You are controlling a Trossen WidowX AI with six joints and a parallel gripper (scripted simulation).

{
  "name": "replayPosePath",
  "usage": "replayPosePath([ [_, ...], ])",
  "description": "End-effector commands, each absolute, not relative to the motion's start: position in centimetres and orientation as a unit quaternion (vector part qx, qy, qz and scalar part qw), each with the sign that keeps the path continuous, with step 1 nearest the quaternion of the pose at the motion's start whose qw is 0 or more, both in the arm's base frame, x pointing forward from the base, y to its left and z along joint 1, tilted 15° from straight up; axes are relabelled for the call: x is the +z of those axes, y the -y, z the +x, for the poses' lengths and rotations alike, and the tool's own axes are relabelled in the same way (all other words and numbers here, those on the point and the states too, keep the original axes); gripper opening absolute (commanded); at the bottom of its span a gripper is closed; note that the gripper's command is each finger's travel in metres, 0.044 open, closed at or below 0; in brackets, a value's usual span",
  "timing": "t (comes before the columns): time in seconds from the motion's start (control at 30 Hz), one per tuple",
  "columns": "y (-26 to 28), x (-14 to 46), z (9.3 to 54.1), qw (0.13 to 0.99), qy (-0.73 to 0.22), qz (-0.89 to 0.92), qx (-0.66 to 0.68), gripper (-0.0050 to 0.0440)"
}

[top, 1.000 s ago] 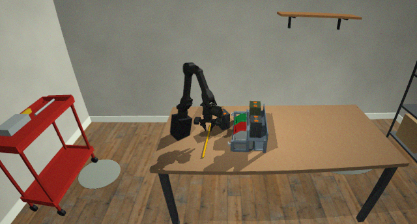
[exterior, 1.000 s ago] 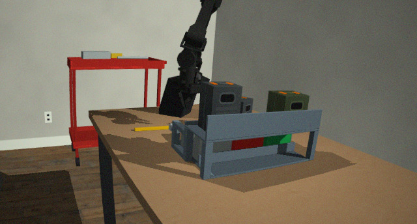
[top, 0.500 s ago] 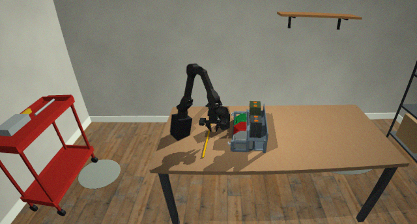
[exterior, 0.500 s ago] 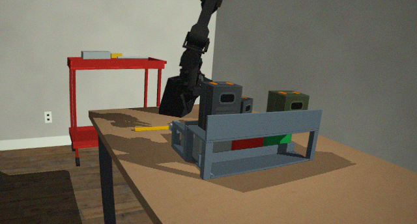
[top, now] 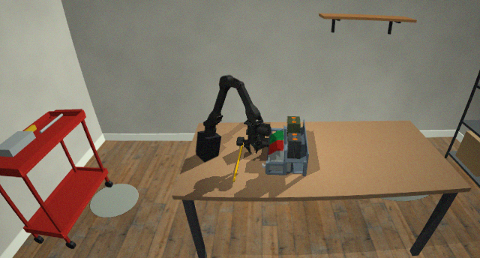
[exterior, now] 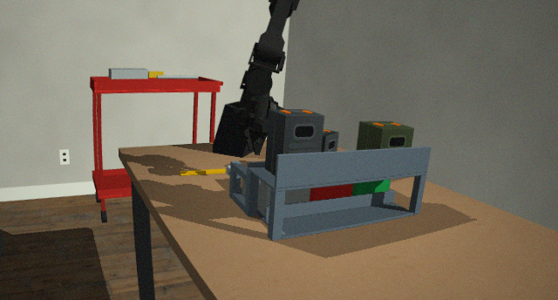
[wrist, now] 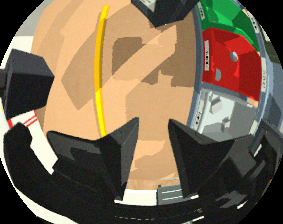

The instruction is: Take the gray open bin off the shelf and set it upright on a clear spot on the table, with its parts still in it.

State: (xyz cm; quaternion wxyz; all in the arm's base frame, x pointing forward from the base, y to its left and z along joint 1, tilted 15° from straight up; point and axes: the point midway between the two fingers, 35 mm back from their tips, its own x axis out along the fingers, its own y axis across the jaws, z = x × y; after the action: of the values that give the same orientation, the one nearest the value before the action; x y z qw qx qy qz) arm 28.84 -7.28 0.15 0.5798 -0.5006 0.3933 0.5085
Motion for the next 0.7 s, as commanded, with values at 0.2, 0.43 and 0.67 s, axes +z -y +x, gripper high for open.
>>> replayPosePath([
  [0.2, 8.4, 1.6, 34.6, 0.583, -0.391, -0.507, 0.5, 0.015],
  [0.43, 8.4, 1.6, 34.6, 0.583, -0.391, -0.507, 0.5, 0.015],
  [0.67, 9.0, 2.2, 37.7, 0.583, -0.39, -0.508, 0.499, 0.015],
])
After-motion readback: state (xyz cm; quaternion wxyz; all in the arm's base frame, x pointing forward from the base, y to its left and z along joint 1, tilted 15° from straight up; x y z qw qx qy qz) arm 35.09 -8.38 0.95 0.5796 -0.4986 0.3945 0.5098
